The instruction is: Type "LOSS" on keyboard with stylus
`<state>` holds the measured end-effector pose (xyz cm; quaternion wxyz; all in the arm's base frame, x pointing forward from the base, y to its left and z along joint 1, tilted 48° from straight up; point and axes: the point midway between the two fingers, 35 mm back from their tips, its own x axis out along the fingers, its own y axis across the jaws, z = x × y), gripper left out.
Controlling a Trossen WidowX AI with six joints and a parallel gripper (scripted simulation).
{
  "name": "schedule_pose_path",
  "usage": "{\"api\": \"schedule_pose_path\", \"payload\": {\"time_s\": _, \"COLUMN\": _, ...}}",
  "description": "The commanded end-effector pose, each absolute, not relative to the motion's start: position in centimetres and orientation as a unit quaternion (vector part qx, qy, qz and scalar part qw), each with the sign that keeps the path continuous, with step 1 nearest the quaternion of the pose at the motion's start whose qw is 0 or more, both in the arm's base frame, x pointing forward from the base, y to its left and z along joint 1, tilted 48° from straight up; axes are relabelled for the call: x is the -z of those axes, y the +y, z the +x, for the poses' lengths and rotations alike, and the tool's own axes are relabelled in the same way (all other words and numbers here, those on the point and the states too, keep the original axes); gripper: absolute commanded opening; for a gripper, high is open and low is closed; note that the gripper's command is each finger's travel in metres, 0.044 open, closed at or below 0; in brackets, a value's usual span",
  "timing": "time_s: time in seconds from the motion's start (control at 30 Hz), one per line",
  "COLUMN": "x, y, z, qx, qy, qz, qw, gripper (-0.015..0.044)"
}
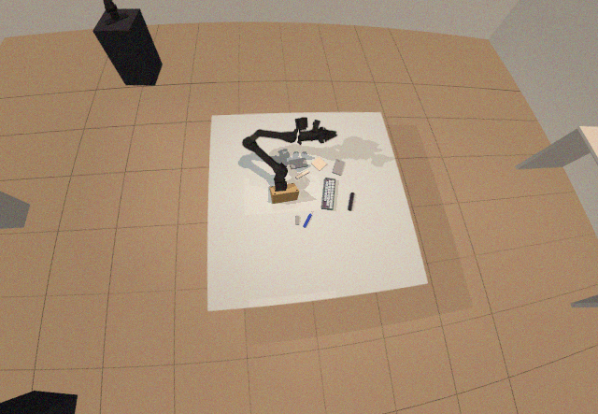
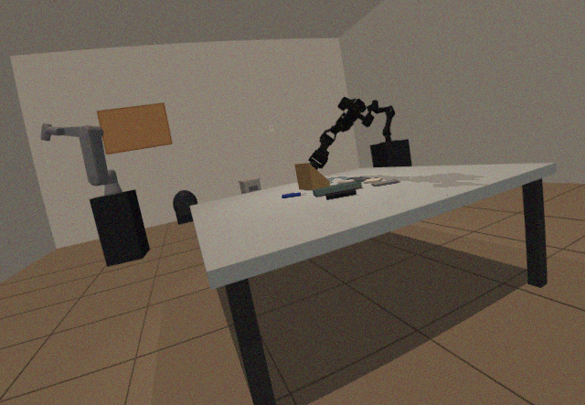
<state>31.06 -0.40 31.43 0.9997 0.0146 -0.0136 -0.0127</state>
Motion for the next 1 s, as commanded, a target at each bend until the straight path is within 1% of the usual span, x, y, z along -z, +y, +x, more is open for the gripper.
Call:
{"api": "schedule_pose_path", "payload": {"time_s": 0.0, "x": -31.2, "y": -0.3, "z": 31.2, "qx": 0.01, "qy": -0.008, "qz": 0.014, "qw": 1.0, "gripper": 0.0414}}
{"api": "schedule_pose_path", "payload": {"time_s": 0.07, "x": -29.5, "y": 0.3, "z": 32.4, "qx": -0.009, "qy": 0.037, "qz": 0.013, "qw": 0.999, "gripper": 0.0361}}
{"api": "schedule_pose_path", "payload": {"time_s": 0.27, "x": -21.1, "y": 3.1, "z": 36.0, "qx": -0.098, "qy": 0.24, "qz": 0.027, "qw": 0.965, "gripper": 0.0204}}
{"api": "schedule_pose_path", "payload": {"time_s": 0.4, "x": -15.6, "y": 5.0, "z": 36.5, "qx": -0.152, "qy": 0.367, "qz": 0.057, "qw": 0.916, "gripper": 0.0099}}
{"api": "schedule_pose_path", "payload": {"time_s": 0.53, "x": -10.6, "y": 6.7, "z": 35.9, "qx": -0.198, "qy": 0.483, "qz": 0.1, "qw": 0.847, "gripper": 0.0}}
{"api": "schedule_pose_path", "payload": {"time_s": 0.8, "x": -3.2, "y": 9.9, "z": 32.9, "qx": -0.253, "qy": 0.669, "qz": 0.223, "qw": 0.662, "gripper": 0.0}}
{"api": "schedule_pose_path", "payload": {"time_s": 0.9, "x": -1.4, "y": 10.9, "z": 31.7, "qx": -0.257, "qy": 0.718, "qz": 0.275, "qw": 0.586, "gripper": 0.0}}
{"api": "schedule_pose_path", "payload": {"time_s": 0.97, "x": -1.0, "y": 11.1, "z": 31.4, "qx": -0.257, "qy": 0.728, "qz": 0.287, "qw": 0.567, "gripper": 0.0}}
